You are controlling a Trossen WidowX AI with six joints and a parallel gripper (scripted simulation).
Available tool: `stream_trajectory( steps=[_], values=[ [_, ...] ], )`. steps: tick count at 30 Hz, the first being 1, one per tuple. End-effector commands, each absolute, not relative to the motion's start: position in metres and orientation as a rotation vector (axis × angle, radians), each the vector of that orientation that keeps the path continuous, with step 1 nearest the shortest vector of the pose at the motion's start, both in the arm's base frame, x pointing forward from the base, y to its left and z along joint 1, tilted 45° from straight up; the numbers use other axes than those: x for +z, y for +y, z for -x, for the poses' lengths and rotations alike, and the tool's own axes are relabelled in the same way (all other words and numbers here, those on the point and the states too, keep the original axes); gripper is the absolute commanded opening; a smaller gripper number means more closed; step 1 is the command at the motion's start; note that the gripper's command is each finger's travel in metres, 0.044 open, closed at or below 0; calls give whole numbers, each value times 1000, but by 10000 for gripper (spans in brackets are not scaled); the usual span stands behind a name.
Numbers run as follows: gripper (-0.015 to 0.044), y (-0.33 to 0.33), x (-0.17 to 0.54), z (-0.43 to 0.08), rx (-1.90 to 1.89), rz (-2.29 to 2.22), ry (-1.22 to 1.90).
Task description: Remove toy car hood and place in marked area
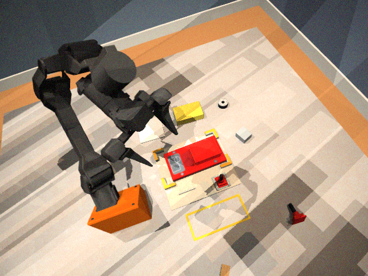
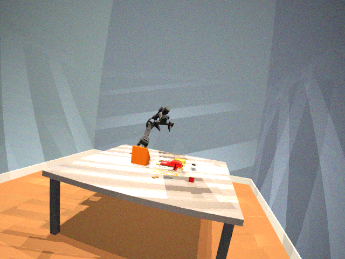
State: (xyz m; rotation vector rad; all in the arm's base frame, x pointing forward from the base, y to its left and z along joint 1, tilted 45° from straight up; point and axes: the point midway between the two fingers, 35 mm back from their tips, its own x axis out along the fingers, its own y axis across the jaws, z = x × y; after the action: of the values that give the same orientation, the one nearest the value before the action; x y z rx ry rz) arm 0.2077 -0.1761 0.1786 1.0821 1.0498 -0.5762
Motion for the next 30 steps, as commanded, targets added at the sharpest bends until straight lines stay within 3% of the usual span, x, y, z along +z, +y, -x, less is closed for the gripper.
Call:
stream_trajectory(
  steps=[1,9,16,30],
  values=[
    [440,-145,163,-253,-297,-964,1175],
    [440,-58,123,-314,220,-751,1363],
    [440,27,92,-339,605,-599,1454],
    [440,38,91,-342,625,-592,1457]
  ],
)
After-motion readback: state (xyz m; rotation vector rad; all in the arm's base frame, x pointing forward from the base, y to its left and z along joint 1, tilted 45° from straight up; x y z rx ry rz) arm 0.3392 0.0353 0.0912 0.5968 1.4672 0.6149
